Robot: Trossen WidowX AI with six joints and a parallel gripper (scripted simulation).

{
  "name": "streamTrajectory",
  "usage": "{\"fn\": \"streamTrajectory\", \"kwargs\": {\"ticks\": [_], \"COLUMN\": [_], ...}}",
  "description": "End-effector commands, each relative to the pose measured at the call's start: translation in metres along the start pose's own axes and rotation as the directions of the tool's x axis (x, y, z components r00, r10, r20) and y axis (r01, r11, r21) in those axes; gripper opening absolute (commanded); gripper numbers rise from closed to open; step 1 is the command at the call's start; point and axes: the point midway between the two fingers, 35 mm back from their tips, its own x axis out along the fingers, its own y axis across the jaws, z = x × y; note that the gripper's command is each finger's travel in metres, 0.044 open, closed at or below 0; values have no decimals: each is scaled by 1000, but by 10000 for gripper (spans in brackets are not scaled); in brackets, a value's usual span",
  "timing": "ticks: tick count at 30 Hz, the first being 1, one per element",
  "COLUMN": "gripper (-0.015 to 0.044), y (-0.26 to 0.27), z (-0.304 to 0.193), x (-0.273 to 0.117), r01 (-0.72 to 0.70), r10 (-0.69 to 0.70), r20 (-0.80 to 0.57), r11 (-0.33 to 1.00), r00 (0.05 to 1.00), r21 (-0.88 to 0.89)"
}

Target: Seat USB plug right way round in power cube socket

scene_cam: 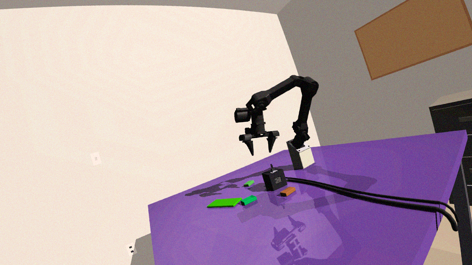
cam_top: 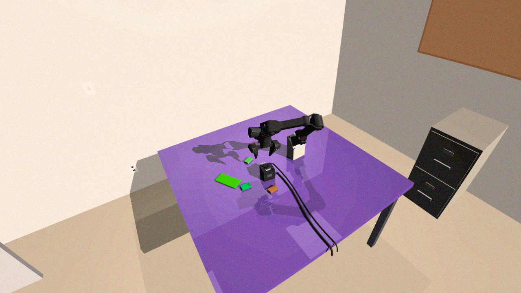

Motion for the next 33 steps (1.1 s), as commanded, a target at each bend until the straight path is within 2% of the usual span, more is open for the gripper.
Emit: {"fn": "streamTrajectory", "kwargs": {"ticks": [1,33], "gripper": [440,440], "y": [-29,-31], "z": [-10,-13], "x": [29,54], "r01": [168,172], "r10": [-165,-169], "r20": [-61,-64], "r11": [985,984], "r00": [984,984], "r21": [46,47]}}
